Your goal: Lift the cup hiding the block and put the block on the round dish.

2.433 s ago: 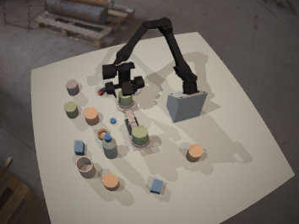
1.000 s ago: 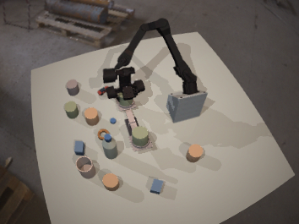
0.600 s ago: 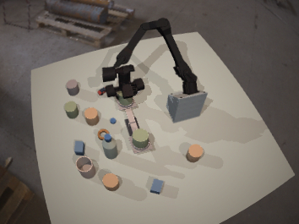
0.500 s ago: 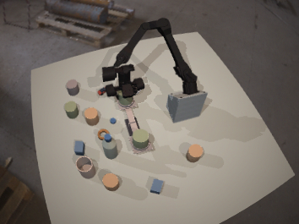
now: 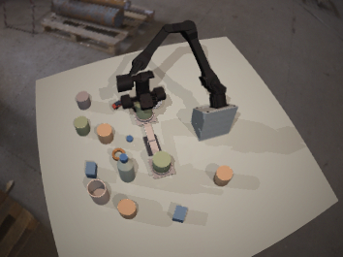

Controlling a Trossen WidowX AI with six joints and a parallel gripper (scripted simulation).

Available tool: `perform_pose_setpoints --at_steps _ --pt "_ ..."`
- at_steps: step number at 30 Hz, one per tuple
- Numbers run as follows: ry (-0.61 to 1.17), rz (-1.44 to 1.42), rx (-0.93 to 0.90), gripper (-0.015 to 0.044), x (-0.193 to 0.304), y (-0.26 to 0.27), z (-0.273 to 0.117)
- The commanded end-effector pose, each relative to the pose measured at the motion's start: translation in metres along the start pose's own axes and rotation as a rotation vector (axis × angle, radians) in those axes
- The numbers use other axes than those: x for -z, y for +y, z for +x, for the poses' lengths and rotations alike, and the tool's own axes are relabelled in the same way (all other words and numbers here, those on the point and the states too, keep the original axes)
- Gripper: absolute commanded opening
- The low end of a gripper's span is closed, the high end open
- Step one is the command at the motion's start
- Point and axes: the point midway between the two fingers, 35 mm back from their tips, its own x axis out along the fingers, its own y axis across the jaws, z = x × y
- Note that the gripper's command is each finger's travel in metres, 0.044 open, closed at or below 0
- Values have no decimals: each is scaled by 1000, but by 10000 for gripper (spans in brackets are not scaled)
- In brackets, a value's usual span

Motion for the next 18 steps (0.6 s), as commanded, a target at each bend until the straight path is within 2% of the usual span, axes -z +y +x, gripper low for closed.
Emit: perform_pose_setpoints --at_steps 1,18 --pt "-1 11 14 0 1 -4 -7" --pt "-3 10 14 0 0 -5 -29"
